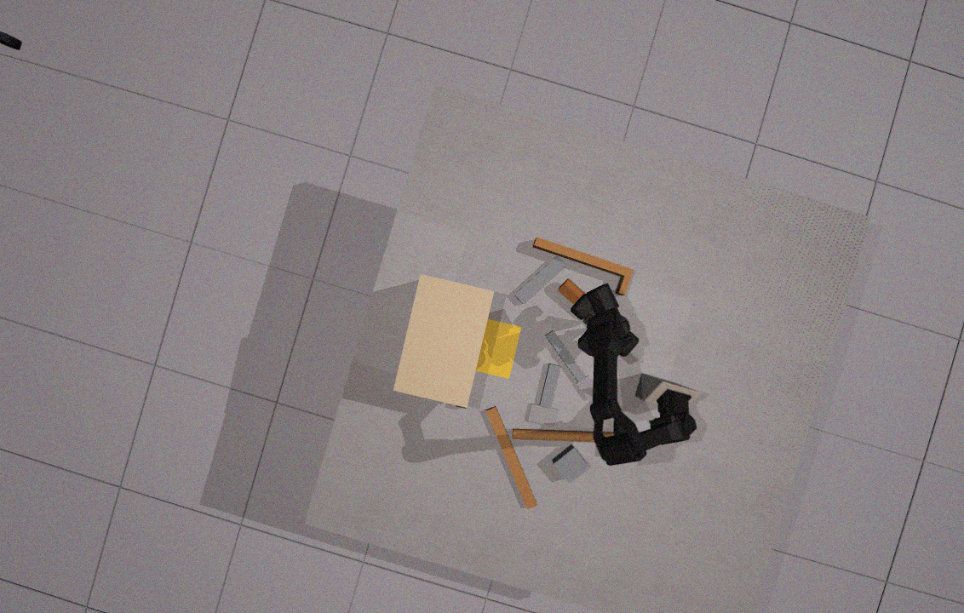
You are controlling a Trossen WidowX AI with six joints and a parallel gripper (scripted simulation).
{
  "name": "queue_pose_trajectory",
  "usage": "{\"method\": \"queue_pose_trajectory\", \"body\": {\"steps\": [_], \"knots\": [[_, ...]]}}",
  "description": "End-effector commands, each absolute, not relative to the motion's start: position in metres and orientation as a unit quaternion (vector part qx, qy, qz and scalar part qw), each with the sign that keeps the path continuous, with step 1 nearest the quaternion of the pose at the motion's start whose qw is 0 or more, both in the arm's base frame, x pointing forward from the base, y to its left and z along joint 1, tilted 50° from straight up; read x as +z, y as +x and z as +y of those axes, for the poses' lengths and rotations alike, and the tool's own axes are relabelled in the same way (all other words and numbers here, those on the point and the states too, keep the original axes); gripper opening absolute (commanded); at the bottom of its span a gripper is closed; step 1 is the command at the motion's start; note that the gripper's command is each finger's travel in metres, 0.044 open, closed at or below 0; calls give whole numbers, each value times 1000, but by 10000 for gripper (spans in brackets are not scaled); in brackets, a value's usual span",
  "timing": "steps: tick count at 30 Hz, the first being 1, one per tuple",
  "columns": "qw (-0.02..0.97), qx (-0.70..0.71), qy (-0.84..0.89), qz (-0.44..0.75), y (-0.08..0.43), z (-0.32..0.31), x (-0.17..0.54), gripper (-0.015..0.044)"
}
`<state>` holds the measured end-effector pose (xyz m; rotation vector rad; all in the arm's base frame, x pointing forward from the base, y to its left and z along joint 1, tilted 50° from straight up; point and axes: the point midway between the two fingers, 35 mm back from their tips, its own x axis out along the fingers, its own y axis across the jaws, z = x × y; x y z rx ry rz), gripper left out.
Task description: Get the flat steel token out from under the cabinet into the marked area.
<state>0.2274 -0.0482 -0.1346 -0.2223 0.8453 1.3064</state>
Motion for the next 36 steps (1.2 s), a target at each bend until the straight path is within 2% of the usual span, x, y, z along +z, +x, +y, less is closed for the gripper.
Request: {"method": "queue_pose_trajectory", "body": {"steps": [1,19,20,26,36], "knots": [[706,587,-99,383,227,-51,-130,120],[708,580,-87,394,214,-98,-84,120],[708,580,-86,394,214,-97,-85,146],[708,575,-73,404,230,-94,-87,0],[712,542,-28,446,310,-89,-71,0]]}}
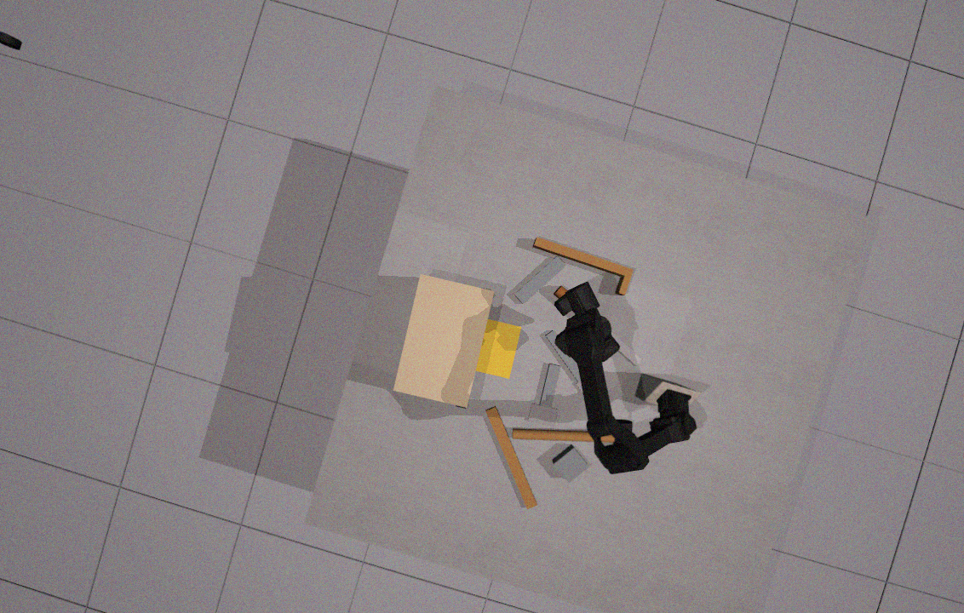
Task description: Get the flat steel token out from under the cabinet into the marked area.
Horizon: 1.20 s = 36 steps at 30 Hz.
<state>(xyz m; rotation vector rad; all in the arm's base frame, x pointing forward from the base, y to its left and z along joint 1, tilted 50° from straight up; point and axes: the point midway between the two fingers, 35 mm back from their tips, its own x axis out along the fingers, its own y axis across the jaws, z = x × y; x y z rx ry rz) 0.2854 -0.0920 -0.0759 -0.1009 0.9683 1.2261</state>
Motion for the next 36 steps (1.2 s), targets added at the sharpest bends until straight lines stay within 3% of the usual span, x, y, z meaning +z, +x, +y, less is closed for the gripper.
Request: {"method": "queue_pose_trajectory", "body": {"steps": [1,8,16,25,36], "knots": [[712,539,-22,449,318,-88,-68,0],[714,523,8,465,361,-74,-52,0],[714,522,8,466,362,-66,-60,0],[714,523,9,464,363,-5,-111,0],[714,523,10,464,353,2,-106,0]]}}
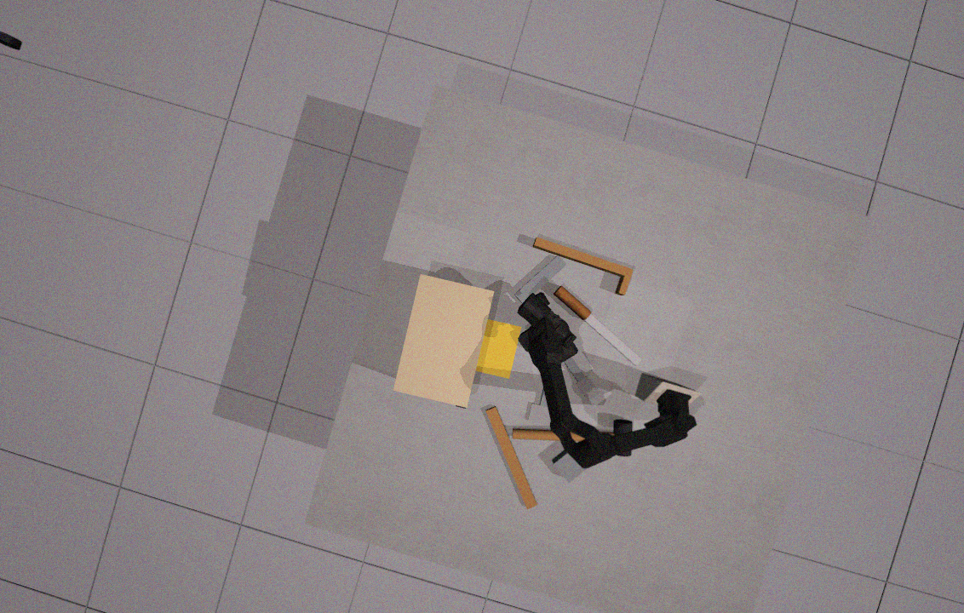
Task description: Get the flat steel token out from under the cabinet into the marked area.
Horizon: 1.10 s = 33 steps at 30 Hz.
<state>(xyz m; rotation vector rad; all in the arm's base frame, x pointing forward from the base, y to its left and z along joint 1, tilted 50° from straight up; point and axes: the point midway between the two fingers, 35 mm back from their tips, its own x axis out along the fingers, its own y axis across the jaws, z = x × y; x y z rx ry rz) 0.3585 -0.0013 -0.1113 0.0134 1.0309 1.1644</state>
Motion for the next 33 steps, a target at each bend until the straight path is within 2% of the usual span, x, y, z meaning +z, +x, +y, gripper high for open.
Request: {"method": "queue_pose_trajectory", "body": {"steps": [1,18,28,33], "knots": [[714,523,10,465,351,3,-104,0],[714,524,11,465,314,26,-80,0],[714,520,12,469,310,-40,-28,0],[714,516,24,473,308,-38,-34,0]]}}
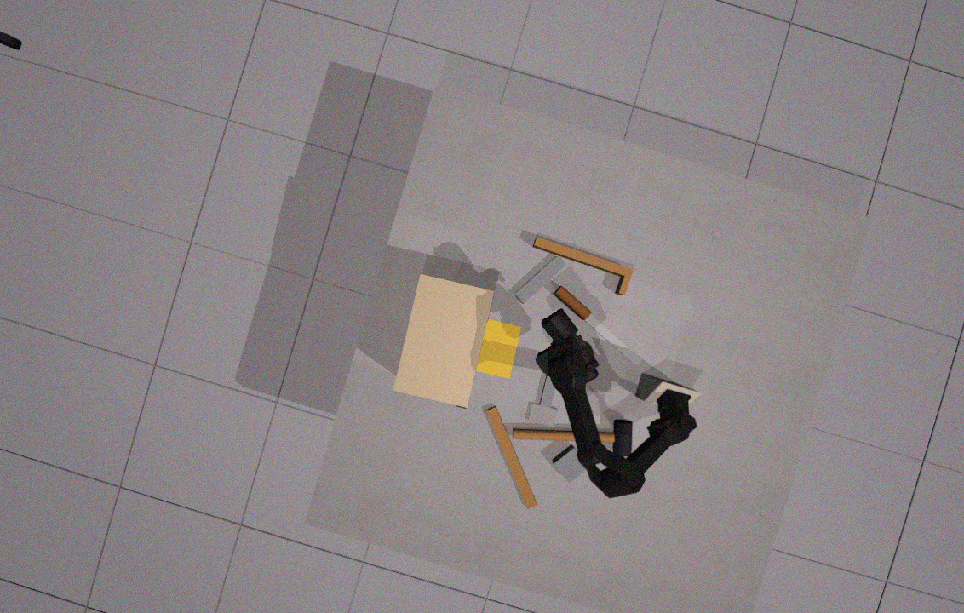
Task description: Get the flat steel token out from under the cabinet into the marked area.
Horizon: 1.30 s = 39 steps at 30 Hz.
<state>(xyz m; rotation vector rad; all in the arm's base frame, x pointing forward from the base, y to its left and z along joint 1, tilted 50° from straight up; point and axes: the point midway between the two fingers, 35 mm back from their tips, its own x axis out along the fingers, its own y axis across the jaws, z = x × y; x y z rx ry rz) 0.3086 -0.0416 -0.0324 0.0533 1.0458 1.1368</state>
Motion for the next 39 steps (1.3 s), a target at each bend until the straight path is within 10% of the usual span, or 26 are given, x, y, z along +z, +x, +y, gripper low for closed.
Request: {"method": "queue_pose_trajectory", "body": {"steps": [1,11,22,39], "knots": [[714,515,24,473,308,-39,-34,0],[715,515,21,471,309,-40,-32,0],[703,431,134,550,320,-66,-53,270],[636,253,329,651,328,-111,-94,270]]}}
